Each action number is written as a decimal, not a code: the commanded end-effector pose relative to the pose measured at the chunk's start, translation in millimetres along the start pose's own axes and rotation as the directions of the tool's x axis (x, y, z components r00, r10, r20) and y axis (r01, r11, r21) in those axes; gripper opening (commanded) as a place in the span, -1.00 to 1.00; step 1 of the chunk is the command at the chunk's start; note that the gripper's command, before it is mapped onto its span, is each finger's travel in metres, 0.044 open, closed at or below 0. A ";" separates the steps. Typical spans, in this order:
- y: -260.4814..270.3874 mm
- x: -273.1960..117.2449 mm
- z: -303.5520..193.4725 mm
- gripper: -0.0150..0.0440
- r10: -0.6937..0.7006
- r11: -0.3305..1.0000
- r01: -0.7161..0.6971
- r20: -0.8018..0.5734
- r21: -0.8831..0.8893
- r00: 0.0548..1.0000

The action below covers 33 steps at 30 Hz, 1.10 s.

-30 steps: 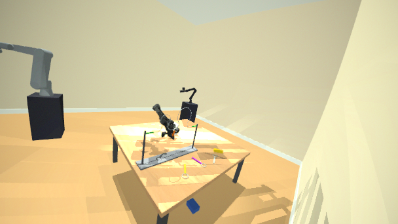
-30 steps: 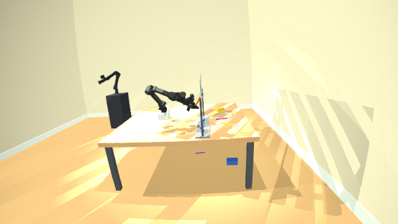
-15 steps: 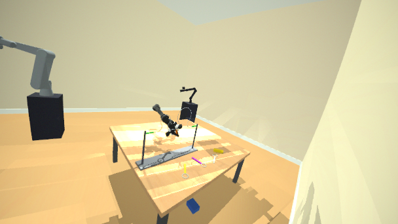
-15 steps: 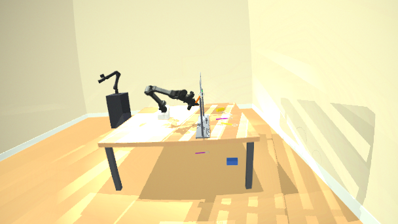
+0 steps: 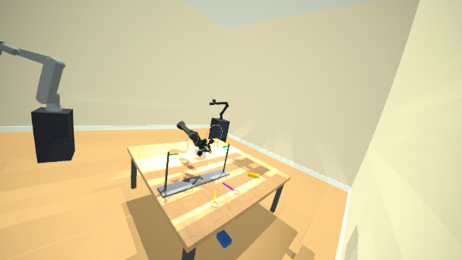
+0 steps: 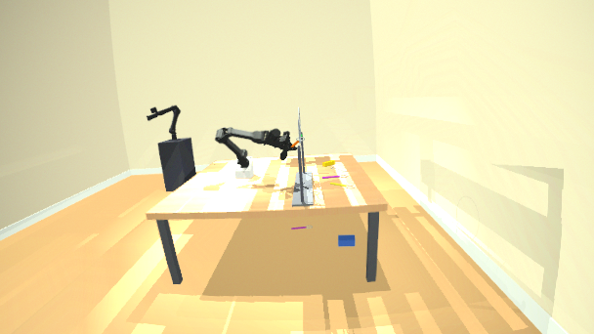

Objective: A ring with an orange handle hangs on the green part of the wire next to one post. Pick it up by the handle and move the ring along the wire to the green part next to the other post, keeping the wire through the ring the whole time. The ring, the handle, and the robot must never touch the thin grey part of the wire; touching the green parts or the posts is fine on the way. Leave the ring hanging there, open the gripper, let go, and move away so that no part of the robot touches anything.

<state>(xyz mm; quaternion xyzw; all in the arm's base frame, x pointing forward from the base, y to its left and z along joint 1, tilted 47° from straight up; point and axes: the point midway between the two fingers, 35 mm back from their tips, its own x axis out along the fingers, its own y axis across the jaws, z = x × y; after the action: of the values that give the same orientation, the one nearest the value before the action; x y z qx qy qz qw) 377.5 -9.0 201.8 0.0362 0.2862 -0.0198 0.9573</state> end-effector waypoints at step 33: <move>103.2 -35.2 39.0 -1.00 0.373 0.724 -0.322 0.047 0.610 0.927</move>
<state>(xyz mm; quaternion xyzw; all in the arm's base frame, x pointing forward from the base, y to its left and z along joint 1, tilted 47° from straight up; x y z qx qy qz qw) 375.2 84.1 250.0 0.3713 0.2936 0.0588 0.8789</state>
